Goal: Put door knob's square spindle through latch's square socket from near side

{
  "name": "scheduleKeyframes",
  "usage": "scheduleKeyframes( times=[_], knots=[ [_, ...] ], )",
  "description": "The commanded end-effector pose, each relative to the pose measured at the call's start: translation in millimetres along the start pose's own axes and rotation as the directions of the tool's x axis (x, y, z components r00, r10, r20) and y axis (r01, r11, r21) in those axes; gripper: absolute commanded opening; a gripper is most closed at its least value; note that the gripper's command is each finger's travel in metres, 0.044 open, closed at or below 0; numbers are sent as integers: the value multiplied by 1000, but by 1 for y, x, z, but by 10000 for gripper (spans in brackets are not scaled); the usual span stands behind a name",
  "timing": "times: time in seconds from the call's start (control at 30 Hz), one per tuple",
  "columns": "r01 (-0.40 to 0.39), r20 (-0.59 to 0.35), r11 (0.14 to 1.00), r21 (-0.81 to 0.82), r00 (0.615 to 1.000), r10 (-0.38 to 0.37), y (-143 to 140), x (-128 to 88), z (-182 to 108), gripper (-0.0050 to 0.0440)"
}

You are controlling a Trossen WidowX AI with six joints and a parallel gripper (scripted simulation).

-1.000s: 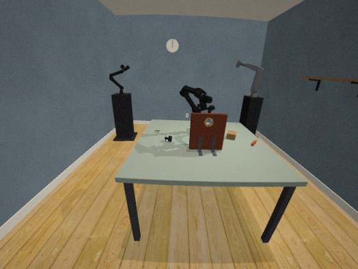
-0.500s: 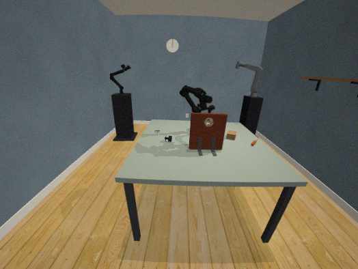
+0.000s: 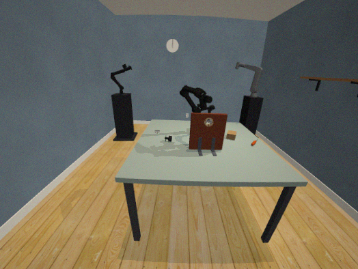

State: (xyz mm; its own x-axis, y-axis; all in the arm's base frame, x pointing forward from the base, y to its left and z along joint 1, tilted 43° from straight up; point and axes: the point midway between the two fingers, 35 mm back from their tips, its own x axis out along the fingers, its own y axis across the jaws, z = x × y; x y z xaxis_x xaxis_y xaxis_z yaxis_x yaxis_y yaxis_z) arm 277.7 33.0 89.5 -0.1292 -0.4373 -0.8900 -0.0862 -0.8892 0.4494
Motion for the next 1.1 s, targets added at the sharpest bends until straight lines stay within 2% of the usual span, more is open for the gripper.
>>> scheduleKeyframes(
  times=[0.0,1.07],
  knots=[
    [3,2,1000,-6,1000,-3,-2,0,1,0],
    [6,0,1000,1,1000,-6,0,-1,0,0]
  ],
)
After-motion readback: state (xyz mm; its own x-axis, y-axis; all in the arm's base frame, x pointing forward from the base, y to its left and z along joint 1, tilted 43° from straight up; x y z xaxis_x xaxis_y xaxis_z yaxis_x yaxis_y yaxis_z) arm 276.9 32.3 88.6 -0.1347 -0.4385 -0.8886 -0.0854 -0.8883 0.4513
